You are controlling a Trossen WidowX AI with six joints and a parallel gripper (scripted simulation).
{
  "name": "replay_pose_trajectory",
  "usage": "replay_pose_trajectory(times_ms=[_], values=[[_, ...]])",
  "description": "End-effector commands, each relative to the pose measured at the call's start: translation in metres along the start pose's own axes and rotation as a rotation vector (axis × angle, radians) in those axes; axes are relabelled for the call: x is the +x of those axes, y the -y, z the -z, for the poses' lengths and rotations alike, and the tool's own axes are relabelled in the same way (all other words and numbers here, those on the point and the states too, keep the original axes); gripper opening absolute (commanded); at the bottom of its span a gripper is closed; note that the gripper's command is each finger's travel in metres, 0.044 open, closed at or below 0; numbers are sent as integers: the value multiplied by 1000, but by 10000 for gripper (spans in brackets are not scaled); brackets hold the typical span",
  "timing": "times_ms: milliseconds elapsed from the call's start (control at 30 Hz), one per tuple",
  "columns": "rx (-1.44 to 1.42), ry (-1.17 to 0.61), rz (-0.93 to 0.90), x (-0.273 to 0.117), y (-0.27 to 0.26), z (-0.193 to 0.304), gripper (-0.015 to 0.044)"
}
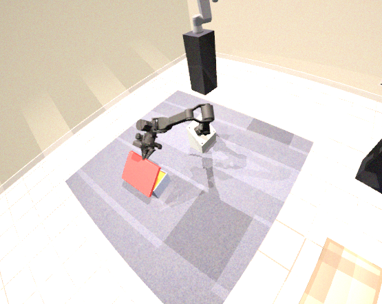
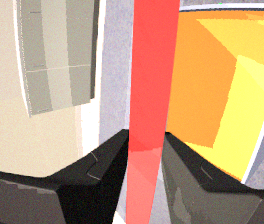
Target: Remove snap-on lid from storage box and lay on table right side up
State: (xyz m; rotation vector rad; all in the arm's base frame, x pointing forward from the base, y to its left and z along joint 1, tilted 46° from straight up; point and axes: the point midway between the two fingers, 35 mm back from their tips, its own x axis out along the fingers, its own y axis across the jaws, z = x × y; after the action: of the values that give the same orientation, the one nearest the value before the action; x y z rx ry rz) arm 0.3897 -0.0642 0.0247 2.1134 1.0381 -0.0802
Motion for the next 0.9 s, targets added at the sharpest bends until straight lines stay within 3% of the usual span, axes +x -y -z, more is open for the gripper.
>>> replay_pose_trajectory(times_ms=[0,867], values=[[-18,-1,-9,-6,-10,1,0],[-17,-1,-9,-15,-15,19,0]])
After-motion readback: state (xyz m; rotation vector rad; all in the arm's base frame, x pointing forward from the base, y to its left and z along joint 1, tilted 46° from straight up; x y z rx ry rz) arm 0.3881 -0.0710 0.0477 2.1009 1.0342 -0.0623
